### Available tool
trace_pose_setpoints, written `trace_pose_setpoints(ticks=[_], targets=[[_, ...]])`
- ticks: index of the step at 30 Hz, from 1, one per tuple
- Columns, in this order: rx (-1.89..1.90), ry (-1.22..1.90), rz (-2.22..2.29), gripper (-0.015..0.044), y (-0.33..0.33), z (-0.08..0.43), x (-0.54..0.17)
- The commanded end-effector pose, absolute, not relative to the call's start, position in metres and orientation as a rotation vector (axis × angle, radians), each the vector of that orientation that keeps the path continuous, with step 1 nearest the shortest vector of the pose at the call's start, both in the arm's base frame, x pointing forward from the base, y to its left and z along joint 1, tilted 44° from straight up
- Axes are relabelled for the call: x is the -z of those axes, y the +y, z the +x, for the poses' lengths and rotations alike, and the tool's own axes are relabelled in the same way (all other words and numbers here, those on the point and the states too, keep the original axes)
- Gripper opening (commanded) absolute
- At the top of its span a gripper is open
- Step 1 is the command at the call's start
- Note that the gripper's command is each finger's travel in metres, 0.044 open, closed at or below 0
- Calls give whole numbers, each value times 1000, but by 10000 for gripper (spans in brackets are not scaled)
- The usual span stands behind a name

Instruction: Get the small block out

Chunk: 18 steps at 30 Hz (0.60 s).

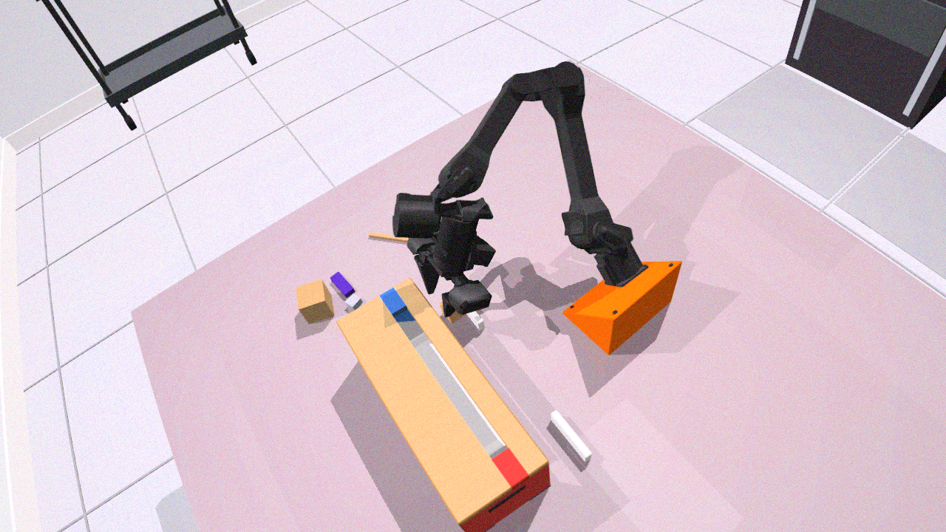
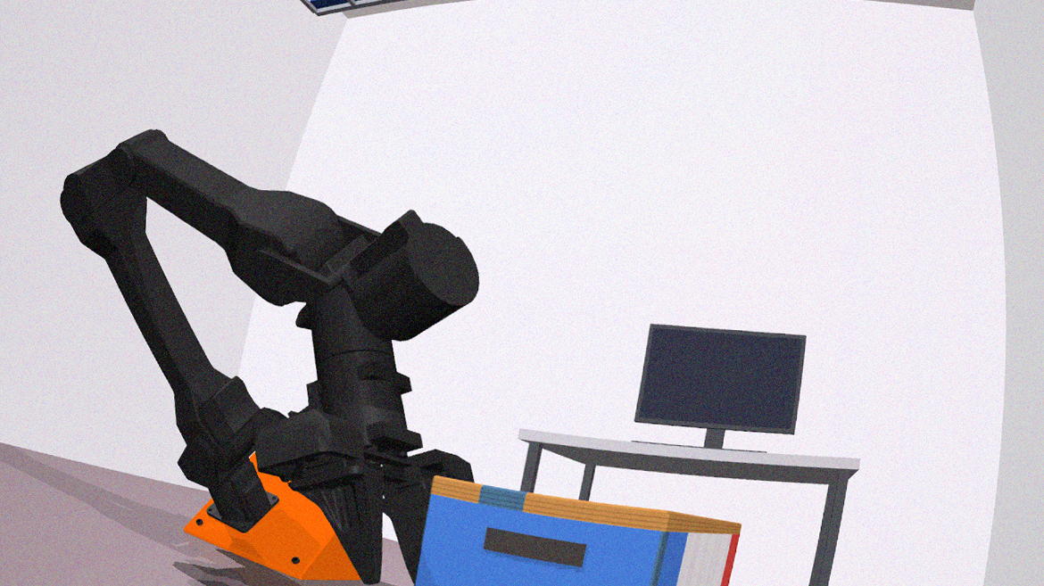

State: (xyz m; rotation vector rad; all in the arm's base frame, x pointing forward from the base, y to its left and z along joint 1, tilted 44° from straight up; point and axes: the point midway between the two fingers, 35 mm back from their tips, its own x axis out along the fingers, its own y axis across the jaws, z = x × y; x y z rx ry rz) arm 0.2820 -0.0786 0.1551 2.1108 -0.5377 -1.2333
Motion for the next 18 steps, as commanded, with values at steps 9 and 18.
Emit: trace_pose_setpoints(ticks=[9, 18], targets=[[1243, -532, 2103, 285, -93, 279, -138], [1239, -534, 2101, 285, -103, 278, -129]])
